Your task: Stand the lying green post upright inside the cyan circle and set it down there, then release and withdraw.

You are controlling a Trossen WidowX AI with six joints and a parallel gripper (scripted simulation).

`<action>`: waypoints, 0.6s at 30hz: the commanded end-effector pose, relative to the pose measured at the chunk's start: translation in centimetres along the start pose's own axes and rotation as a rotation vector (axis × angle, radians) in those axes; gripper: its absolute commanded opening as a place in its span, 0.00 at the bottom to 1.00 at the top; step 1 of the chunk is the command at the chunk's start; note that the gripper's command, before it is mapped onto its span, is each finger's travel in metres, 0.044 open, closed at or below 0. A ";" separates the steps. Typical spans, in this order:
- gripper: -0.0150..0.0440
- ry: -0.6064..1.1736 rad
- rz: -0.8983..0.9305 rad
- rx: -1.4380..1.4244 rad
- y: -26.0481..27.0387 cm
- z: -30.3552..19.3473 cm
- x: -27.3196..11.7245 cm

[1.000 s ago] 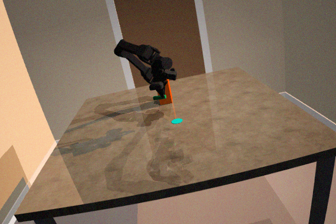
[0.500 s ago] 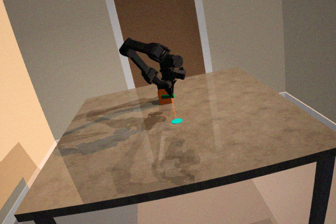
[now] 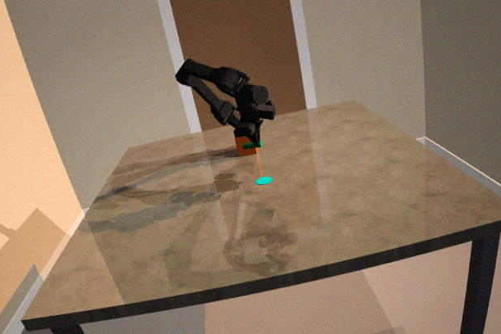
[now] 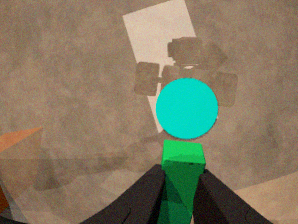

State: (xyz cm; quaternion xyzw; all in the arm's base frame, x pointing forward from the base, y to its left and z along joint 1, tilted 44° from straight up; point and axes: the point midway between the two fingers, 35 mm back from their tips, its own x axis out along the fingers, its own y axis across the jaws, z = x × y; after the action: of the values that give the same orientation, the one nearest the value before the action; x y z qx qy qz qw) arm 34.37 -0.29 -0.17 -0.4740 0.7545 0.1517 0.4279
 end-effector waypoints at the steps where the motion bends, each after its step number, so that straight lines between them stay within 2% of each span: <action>1: 0.29 -0.018 0.020 -0.005 0.3 -0.1 0.3; 18: 0.29 -0.114 0.096 -0.002 0.6 -0.1 1.3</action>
State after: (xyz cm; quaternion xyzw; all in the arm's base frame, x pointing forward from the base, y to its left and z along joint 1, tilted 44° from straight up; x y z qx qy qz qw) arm 33.80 -0.76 -1.05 -0.4334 0.7513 0.1913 0.4594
